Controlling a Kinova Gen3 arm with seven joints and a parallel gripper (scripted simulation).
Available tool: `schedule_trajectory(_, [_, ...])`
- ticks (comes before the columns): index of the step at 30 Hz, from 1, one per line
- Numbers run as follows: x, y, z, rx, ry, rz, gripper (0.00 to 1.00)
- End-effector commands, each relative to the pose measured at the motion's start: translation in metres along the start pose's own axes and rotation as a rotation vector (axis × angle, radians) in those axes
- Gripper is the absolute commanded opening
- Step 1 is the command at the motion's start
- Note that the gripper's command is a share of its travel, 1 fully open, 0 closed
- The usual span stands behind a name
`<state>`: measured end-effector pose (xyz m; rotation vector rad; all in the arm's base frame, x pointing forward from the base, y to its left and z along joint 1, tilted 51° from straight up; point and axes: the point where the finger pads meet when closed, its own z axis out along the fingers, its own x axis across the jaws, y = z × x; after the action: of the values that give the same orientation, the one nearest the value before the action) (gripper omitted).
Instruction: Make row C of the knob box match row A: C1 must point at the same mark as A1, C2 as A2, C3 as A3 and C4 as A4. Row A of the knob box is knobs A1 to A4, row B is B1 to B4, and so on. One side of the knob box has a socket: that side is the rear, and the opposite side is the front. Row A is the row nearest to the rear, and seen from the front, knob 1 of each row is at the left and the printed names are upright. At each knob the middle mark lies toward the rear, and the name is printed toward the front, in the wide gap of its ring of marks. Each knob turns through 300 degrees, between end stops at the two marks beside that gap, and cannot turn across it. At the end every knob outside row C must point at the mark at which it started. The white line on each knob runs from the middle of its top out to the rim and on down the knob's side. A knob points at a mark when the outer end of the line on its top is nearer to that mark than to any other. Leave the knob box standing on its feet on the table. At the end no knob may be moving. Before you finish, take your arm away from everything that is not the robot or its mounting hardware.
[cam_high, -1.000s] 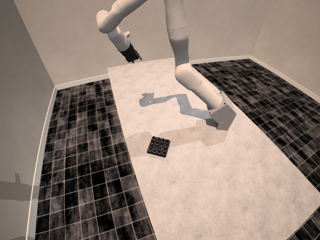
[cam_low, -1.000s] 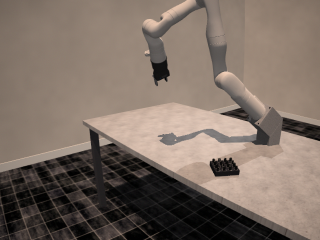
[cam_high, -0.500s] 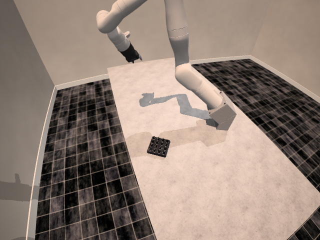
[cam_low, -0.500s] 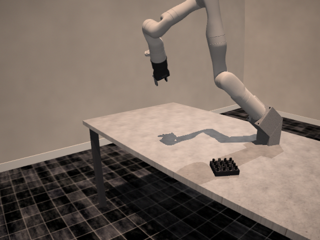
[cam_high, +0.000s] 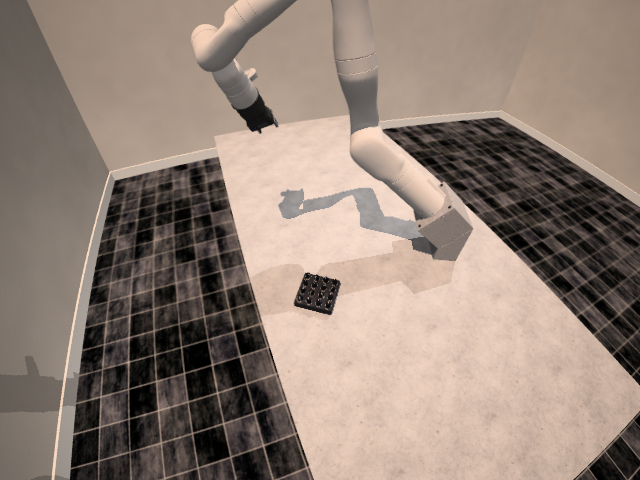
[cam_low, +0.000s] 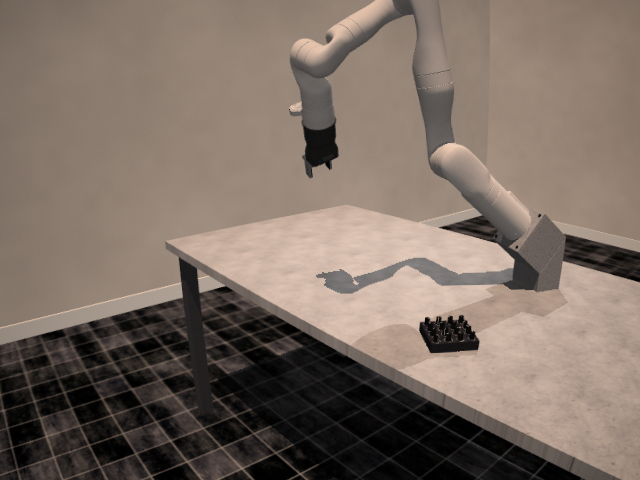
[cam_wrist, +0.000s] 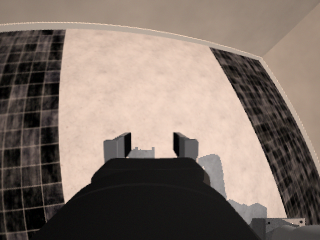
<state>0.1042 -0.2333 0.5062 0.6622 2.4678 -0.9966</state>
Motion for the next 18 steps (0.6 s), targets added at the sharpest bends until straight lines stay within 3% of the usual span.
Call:
schedule_trajectory(1, [-0.011, 0.009, -0.004, 0.015, -0.042, -0.01, 1.0])
schedule_trajectory(7, [-0.041, 0.046, -0.016, 0.04, -0.149, -0.096, 1.0])
schedule_trajectory(12, [-0.068, 0.093, -0.028, 0.056, -0.258, -0.19, 1.0])
schedule_trajectory(16, [-0.068, 0.093, -0.028, 0.056, -0.258, -0.19, 1.0])
schedule_trajectory(18, [-0.073, 0.104, -0.031, 0.059, -0.28, -0.211, 1.0])
